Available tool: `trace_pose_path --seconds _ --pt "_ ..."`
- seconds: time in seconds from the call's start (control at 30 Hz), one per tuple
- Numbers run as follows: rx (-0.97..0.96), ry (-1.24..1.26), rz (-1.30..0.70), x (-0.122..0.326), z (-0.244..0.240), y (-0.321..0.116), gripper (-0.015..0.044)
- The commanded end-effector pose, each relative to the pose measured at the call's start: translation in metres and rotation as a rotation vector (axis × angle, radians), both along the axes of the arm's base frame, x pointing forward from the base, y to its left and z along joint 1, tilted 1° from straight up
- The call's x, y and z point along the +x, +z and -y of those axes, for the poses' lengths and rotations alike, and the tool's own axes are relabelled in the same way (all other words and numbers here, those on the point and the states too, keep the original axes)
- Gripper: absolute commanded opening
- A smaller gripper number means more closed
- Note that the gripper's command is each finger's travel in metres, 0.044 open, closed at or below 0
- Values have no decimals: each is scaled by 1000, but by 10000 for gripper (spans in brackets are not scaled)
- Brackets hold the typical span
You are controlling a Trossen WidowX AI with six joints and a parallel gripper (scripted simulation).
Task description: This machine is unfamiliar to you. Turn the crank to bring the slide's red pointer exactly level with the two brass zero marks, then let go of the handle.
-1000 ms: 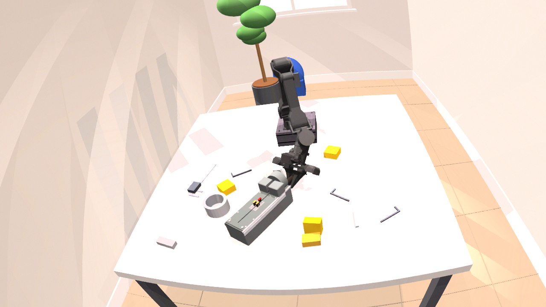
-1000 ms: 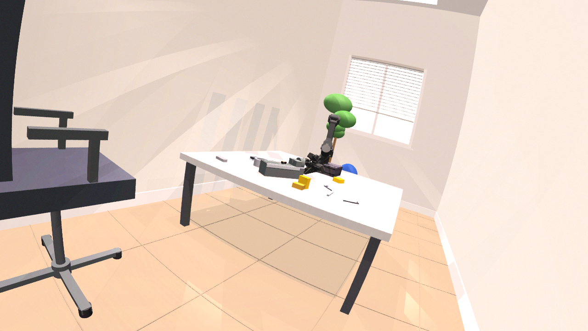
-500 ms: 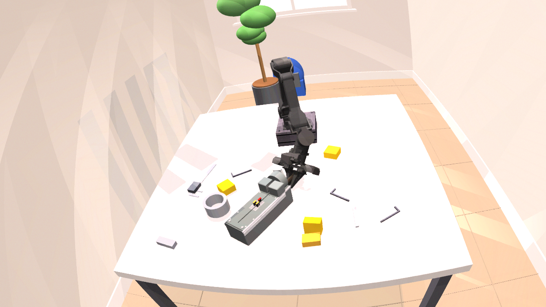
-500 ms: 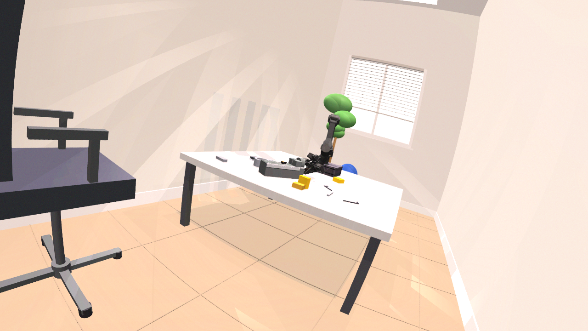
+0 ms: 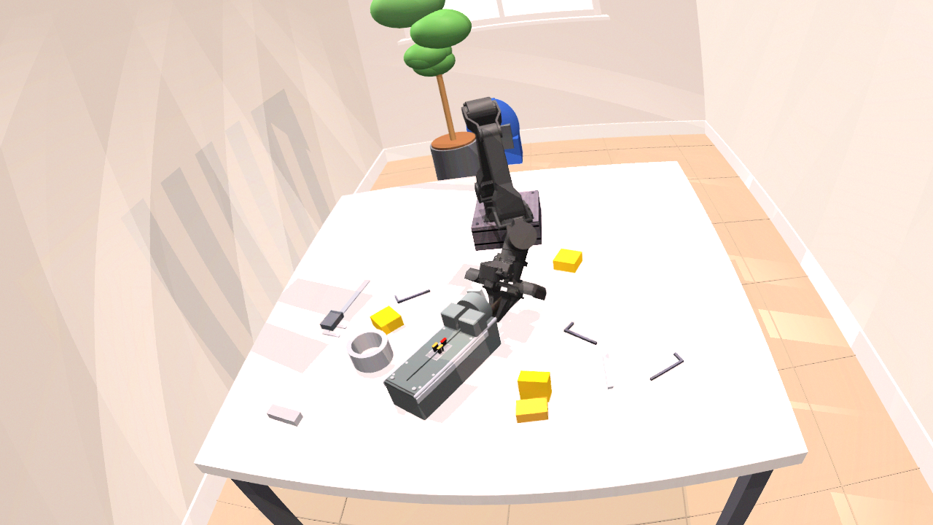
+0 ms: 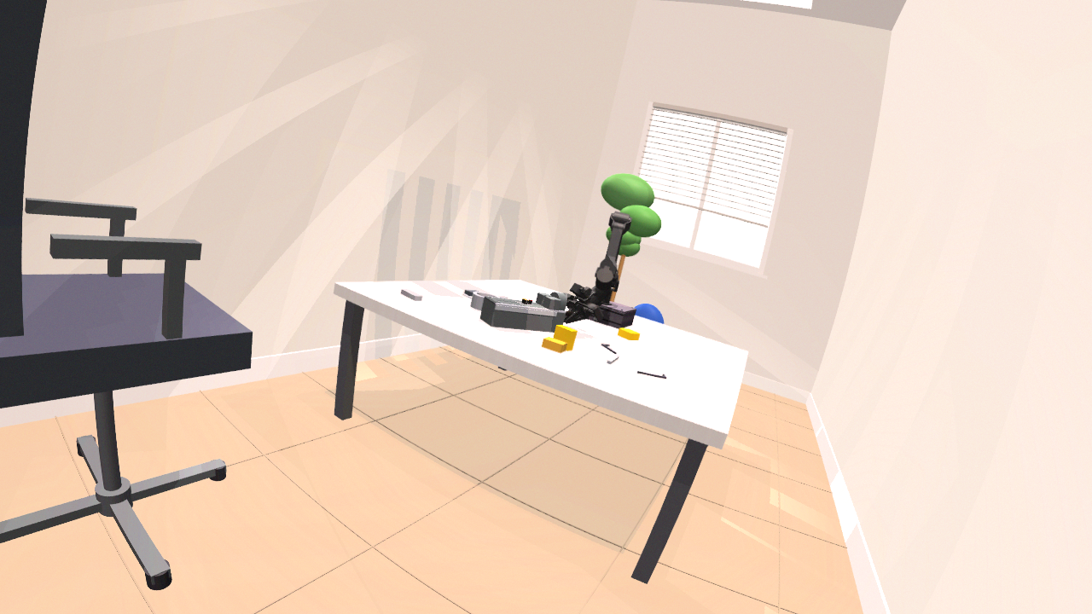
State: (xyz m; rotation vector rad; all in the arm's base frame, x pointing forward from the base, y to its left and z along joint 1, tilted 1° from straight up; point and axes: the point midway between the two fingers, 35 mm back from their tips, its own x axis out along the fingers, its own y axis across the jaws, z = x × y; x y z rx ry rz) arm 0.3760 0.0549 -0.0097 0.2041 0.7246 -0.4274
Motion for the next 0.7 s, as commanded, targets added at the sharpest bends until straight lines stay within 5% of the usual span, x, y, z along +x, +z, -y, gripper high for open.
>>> trace_pose_path --seconds 0.0,0.23,0.67 --pt "0 0 0 0 0 0 0" --pt "0 0 0 0 0 0 0" --pt "0 0 0 0 0 0 341"
